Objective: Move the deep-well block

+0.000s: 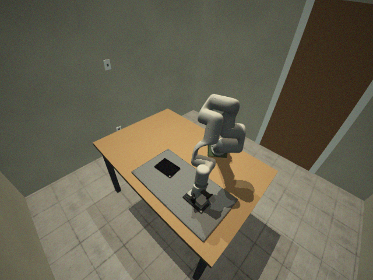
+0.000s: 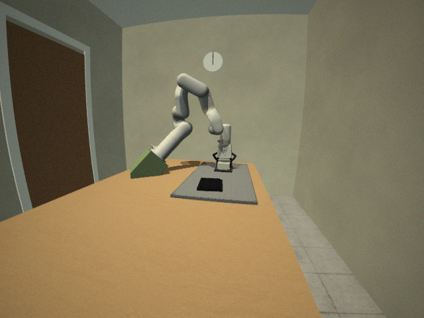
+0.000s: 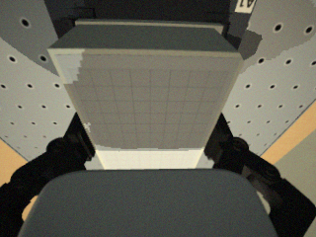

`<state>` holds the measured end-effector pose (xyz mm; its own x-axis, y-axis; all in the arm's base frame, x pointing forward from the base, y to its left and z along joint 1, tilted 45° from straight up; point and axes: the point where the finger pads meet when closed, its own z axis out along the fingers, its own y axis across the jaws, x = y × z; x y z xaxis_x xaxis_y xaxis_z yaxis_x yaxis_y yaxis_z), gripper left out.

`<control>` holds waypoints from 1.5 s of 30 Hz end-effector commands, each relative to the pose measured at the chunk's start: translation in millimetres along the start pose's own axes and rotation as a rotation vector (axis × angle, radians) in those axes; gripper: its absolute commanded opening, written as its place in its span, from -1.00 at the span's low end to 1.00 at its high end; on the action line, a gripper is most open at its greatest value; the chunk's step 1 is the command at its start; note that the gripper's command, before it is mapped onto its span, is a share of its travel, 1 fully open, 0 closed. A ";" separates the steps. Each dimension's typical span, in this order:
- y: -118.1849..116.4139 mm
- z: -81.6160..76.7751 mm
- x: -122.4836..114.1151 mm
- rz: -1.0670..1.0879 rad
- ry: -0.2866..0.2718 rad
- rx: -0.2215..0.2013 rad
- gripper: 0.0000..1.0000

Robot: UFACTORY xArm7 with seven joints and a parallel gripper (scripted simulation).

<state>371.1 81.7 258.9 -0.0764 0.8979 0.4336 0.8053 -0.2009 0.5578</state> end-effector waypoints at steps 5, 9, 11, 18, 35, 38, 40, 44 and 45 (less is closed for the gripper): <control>1.2 -1.0 0.1 0.000 0.000 -0.003 -1.00; 1.2 -1.0 0.1 0.000 0.000 -0.003 -1.00; 1.2 -1.0 0.1 0.000 0.000 -0.003 -1.00; 1.2 -1.0 0.1 0.000 0.000 -0.003 -1.00; 1.1 -1.0 0.1 0.000 0.000 -0.003 -1.00; 1.1 -1.0 0.1 0.000 0.000 -0.003 -1.00; 1.1 -1.0 0.1 0.000 0.000 -0.003 -1.00; 1.1 -1.0 0.1 0.000 0.000 -0.003 -1.00; 1.1 -1.0 0.1 0.000 0.000 -0.003 -1.00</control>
<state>370.8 81.6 259.0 -0.0764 0.8979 0.4335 0.8055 -0.2007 0.5576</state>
